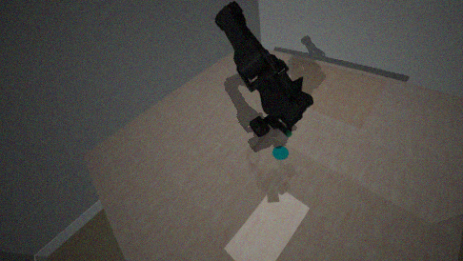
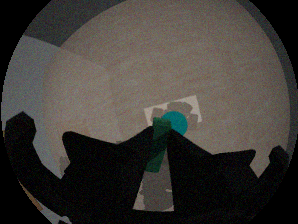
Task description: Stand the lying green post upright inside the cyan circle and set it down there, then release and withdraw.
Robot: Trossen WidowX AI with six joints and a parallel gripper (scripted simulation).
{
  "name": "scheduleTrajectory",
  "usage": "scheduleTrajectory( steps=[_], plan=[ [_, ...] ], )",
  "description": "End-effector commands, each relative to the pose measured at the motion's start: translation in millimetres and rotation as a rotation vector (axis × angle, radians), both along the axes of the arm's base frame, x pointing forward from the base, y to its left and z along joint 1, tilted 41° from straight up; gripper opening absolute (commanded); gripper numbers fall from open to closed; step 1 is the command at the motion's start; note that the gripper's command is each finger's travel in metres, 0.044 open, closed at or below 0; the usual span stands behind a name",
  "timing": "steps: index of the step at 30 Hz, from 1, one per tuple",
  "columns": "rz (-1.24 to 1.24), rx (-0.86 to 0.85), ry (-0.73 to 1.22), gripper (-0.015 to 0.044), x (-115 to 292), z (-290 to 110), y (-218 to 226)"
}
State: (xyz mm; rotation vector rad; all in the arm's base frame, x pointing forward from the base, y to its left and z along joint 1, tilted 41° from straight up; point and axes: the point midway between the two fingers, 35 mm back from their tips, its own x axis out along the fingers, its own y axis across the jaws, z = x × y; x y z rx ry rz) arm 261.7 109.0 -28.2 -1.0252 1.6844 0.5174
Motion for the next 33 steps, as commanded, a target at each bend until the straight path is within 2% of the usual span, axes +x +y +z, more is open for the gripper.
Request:
scheduleTrajectory(
  steps=[1, 33],
  plan=[
    [-0.004, 0.032, 0.004, 0.0023, -2.1, -2.2, -2.7],
    [-0.012, 0.264, -0.044, 0.0023, -2.4, -11.3, -6.5]
  ],
)
